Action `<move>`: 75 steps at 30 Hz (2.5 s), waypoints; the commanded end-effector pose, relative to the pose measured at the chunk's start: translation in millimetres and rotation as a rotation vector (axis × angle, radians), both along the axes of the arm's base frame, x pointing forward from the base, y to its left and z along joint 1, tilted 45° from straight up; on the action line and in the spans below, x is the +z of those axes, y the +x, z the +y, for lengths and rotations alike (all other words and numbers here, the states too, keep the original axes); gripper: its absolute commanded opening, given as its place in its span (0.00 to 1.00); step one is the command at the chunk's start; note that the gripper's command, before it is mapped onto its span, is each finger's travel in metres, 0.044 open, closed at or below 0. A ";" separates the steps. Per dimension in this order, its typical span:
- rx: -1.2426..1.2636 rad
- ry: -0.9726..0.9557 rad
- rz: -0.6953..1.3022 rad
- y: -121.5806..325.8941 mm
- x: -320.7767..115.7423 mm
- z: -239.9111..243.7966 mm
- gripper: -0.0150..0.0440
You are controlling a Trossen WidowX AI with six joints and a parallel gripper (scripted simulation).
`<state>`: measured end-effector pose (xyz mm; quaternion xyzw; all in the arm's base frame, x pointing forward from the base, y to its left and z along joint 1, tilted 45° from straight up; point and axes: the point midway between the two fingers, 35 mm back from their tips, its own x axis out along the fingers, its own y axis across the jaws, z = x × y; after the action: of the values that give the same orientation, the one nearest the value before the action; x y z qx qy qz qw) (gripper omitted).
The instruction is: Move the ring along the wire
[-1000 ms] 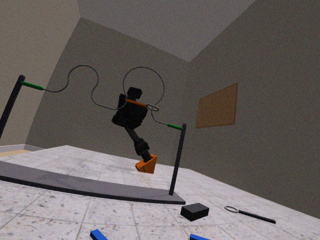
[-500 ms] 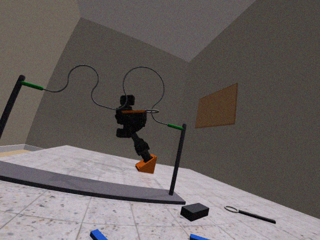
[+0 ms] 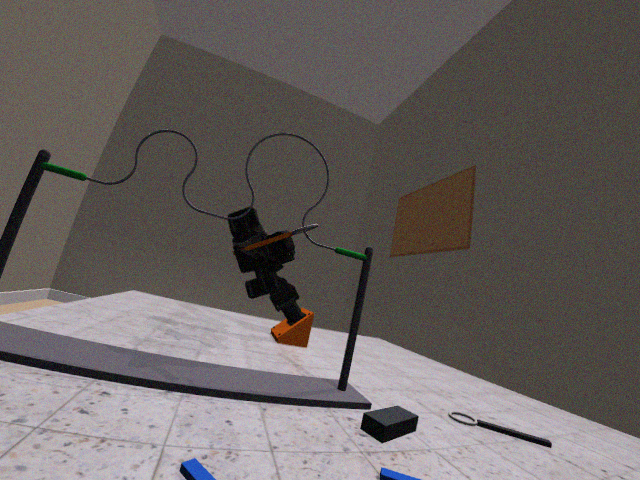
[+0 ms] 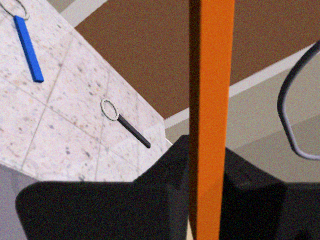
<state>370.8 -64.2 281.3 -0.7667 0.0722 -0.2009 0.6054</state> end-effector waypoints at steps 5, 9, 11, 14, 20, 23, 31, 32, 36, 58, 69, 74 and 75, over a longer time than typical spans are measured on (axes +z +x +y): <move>-0.001 0.200 0.009 0.0 -32.7 -4.6 0.00; 0.000 0.290 0.011 0.0 -46.6 -4.1 0.00; 0.000 0.335 0.011 0.1 -53.5 -3.4 0.00; 0.001 0.401 0.012 0.1 -63.6 -1.8 0.00; 0.002 0.530 0.014 0.2 -83.2 3.4 0.00; 0.002 0.589 0.014 0.3 -91.9 6.6 0.00; 0.004 0.738 0.016 0.3 -113.6 17.4 0.00; 0.004 0.757 0.017 0.3 -116.3 19.0 0.00; 0.005 0.818 0.017 0.3 -125.0 25.0 0.00; 0.007 0.996 0.020 0.2 -156.8 53.9 0.00; 0.008 1.005 0.020 0.1 -165.4 62.6 0.00; 0.009 1.006 0.020 0.1 -169.0 66.2 0.00; 0.009 1.006 0.020 0.1 -169.7 66.9 0.00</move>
<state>371.4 -0.6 114.6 -0.3837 0.1631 -0.1303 0.8995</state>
